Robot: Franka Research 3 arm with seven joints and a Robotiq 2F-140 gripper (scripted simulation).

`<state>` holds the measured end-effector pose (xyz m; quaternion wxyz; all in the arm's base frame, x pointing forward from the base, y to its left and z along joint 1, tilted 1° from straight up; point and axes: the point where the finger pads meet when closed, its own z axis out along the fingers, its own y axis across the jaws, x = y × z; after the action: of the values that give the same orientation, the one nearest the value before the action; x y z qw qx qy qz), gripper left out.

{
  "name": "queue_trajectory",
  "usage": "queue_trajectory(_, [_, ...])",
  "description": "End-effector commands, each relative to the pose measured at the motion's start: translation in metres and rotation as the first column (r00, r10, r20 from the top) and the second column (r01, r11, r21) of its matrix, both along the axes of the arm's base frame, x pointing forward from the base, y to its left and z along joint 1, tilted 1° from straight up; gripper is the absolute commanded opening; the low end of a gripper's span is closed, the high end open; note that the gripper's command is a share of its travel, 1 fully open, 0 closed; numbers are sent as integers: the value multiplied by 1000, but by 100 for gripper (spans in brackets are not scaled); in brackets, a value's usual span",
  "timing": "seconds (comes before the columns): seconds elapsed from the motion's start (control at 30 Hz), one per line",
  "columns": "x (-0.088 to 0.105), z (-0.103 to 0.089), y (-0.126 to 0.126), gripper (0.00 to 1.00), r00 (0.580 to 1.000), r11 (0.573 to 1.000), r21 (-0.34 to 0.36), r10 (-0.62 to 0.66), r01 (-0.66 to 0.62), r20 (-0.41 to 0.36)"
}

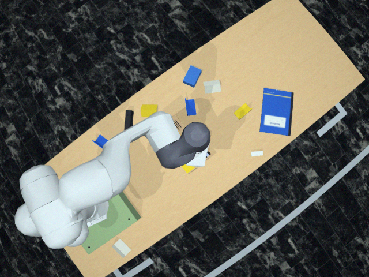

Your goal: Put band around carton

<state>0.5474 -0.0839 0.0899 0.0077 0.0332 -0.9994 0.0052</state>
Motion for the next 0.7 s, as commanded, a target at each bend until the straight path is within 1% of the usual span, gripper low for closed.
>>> queue_trajectory(0.0, [1, -3, 0, 18, 1000, 1000, 2, 3, -3, 3])
queue_trajectory(0.67, [1, -5, 0, 18, 1000, 1000, 2, 3, -3, 3])
